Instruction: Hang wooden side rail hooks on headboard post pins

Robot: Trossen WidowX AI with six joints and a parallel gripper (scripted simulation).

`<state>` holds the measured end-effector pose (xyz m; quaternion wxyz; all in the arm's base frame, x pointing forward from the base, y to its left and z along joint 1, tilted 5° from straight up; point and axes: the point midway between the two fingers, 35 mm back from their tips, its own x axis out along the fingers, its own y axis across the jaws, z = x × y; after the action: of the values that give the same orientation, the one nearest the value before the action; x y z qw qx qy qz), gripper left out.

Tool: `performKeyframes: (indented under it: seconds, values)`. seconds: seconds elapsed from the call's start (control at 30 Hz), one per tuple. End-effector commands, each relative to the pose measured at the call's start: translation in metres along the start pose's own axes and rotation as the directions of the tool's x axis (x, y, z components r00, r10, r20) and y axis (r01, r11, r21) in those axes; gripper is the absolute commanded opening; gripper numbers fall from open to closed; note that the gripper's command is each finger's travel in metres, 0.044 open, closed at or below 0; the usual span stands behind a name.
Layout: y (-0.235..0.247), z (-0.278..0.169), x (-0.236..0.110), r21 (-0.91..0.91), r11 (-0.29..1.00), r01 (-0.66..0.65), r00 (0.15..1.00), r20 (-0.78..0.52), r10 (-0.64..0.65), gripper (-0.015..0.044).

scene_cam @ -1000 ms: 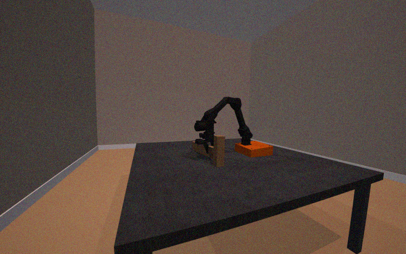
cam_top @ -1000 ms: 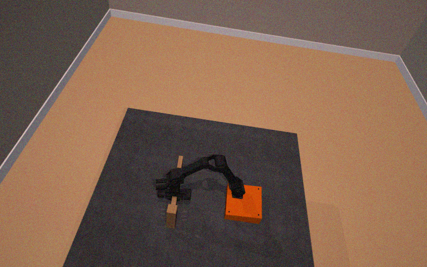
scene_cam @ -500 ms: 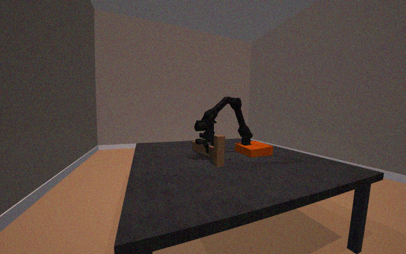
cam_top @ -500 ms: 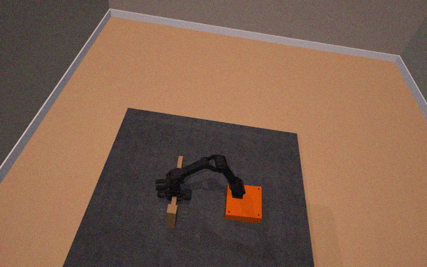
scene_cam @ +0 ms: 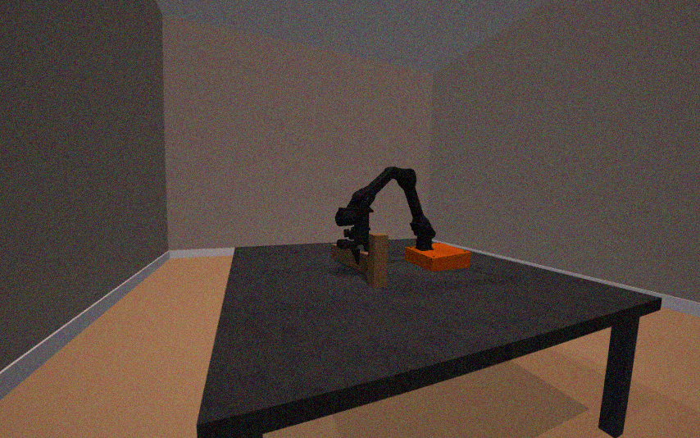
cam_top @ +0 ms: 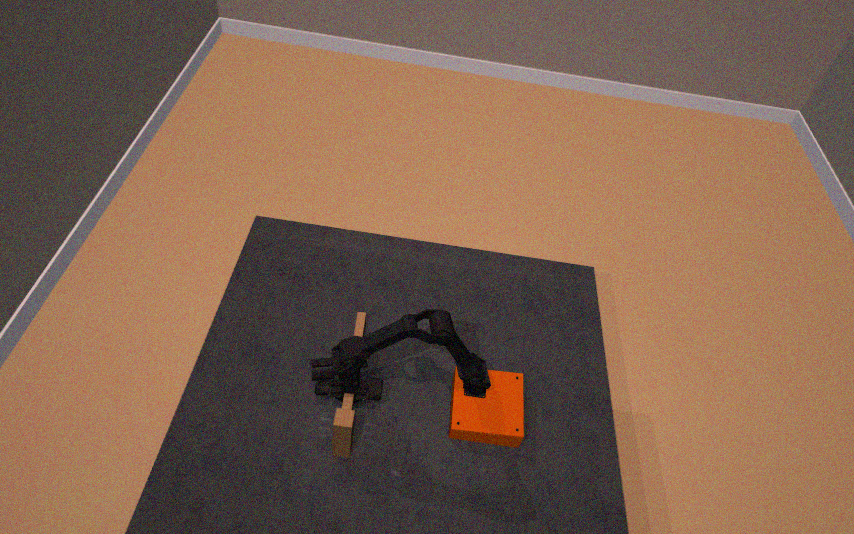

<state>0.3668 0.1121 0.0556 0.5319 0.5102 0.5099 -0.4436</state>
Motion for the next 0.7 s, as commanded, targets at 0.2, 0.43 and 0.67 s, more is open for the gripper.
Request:
performKeyframes:
  seconds: [0.2, 0.43, 0.67]
  values:
    - [0.0039, -0.0016, -0.0019, 0.002, 1.000, -0.017, 1.000, -0.005, 0.017, 0.0000]
    - [0.0039, -0.0016, -0.0008, 0.002, 1.000, -0.017, 1.000, -0.005, 0.017, 0.0000]
    - [0.0039, -0.0016, 0.0004, 0.002, 1.000, -0.017, 1.000, -0.005, 0.017, 0.0000]
